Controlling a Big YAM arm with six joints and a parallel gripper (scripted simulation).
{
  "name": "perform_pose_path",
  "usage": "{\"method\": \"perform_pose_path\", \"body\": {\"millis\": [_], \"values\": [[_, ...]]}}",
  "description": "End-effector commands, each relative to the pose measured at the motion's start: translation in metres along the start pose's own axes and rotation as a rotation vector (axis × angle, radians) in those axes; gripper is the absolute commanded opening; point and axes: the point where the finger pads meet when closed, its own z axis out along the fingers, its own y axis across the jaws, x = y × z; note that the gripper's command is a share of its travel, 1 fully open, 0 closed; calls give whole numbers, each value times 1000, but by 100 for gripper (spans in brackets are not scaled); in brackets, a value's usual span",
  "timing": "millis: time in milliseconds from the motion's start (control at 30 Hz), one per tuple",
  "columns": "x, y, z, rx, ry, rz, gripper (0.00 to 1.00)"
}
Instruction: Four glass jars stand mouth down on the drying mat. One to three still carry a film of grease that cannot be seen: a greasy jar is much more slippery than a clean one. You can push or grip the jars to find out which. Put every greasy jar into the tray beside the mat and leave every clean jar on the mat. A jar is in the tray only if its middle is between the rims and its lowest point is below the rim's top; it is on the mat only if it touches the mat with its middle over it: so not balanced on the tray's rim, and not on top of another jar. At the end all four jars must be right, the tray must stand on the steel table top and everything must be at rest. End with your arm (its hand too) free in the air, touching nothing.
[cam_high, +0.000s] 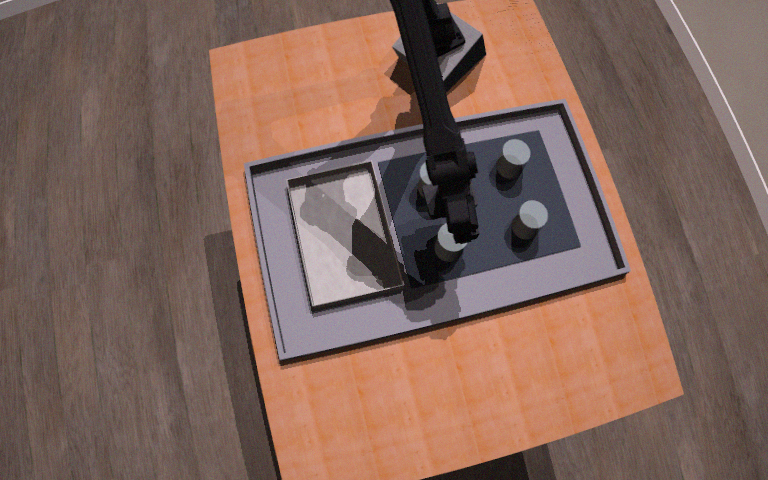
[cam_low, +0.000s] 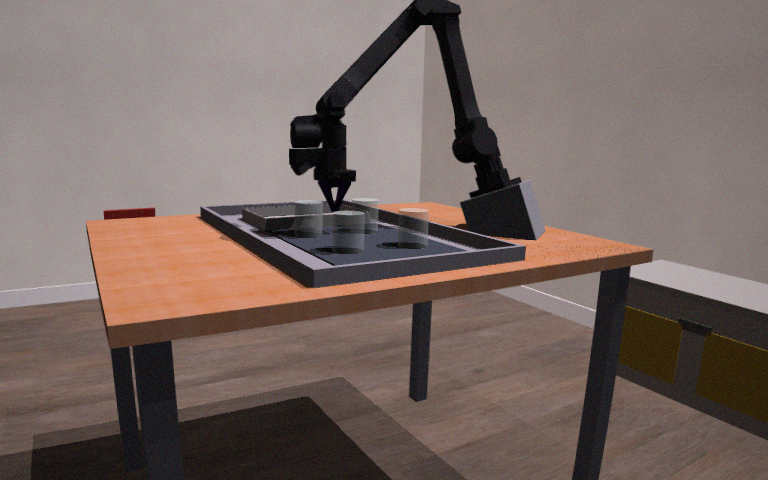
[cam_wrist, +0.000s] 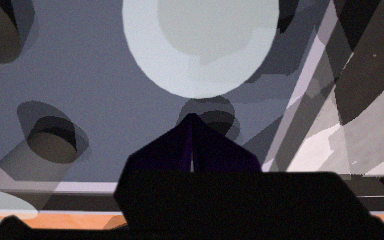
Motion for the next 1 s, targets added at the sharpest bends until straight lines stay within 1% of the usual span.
{"method": "perform_pose_path", "body": {"millis": [0, 967], "values": [[-19, -5, -6, 3, -25, 5, 0], [-23, -5, -6, 3, -25, 5, 0]]}}
